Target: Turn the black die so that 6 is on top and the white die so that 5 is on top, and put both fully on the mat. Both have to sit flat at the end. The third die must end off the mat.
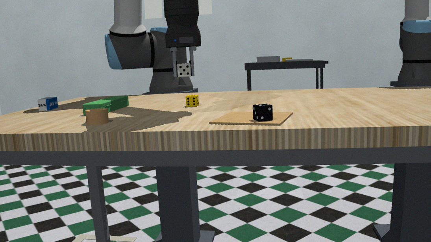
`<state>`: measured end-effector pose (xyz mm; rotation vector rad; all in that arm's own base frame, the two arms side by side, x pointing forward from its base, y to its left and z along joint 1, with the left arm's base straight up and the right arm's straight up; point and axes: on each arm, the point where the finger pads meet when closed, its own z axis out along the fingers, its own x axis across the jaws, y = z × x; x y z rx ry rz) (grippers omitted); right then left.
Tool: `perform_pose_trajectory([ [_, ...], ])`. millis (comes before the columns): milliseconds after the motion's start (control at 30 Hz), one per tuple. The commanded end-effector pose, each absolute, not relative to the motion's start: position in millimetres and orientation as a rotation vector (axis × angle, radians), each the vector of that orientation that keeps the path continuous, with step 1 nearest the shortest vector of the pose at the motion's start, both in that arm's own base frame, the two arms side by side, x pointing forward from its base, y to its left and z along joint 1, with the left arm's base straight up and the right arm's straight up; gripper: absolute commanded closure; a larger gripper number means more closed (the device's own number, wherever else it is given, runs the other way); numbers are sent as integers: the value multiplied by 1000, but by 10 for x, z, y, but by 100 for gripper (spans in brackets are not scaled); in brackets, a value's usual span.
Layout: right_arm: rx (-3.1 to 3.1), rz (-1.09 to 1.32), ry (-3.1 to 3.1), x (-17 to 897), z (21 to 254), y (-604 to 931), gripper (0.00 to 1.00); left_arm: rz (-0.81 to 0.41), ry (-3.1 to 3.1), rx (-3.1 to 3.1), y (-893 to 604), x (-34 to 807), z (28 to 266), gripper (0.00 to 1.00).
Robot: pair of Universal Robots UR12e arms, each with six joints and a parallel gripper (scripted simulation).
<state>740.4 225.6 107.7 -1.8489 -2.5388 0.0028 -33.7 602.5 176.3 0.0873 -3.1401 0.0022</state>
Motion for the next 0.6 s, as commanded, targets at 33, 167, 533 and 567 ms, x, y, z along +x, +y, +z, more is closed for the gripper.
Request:
perform_pose_trajectory([
  [33,-1870,-2,-2526,7435,1045,2265,43,0,-3140,87,6031,-336,1770,0],
  [167,-1872,-8,-2528,7435,1044,2266,43,0,-3140,87,6031,-336,1770,0],
  [533,-1907,-146,-2577,7432,1040,2265,43,0,-3140,87,6031,-336,1770,0],
  [567,-1913,-170,-2584,7430,1043,2264,43,0,-3140,87,6031,-336,1770,0],
])
